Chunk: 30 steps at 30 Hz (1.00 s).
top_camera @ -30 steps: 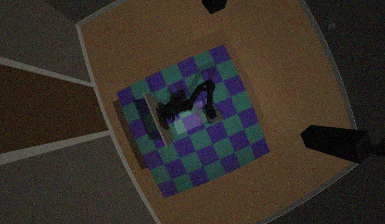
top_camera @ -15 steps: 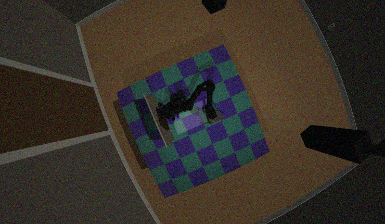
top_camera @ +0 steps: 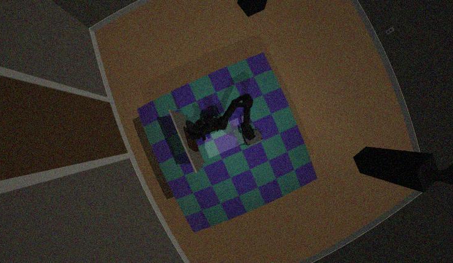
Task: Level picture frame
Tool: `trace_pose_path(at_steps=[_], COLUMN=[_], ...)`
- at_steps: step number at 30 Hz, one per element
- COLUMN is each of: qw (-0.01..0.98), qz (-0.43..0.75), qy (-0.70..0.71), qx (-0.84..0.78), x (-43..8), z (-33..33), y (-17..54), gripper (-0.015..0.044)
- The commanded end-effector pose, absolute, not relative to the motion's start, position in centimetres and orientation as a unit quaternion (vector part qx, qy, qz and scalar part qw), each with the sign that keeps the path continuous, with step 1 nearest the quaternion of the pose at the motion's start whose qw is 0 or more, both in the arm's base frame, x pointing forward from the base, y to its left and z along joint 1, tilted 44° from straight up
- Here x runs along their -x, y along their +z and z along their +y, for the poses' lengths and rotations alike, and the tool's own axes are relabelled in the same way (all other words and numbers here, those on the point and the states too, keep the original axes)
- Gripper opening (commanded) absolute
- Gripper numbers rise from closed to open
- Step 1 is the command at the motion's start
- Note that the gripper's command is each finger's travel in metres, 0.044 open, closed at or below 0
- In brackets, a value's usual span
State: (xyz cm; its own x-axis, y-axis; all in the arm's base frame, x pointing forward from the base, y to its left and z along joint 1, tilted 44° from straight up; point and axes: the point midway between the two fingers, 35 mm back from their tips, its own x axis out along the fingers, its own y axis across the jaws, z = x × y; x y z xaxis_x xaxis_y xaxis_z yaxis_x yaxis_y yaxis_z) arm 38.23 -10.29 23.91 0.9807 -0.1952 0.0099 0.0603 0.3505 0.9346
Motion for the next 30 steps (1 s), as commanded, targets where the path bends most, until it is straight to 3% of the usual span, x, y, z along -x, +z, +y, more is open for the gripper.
trace_pose_path(at_steps=[1, 30], qw=[0.827, 0.864], qz=[-0.059, -0.053], qy=[-0.080, -0.083], qx=[-0.554, -0.494], x=[-38.22, -38.25], z=[-10.30, -10.19], y=[23.90, 23.88], gripper=[0.0000, 0.0000])
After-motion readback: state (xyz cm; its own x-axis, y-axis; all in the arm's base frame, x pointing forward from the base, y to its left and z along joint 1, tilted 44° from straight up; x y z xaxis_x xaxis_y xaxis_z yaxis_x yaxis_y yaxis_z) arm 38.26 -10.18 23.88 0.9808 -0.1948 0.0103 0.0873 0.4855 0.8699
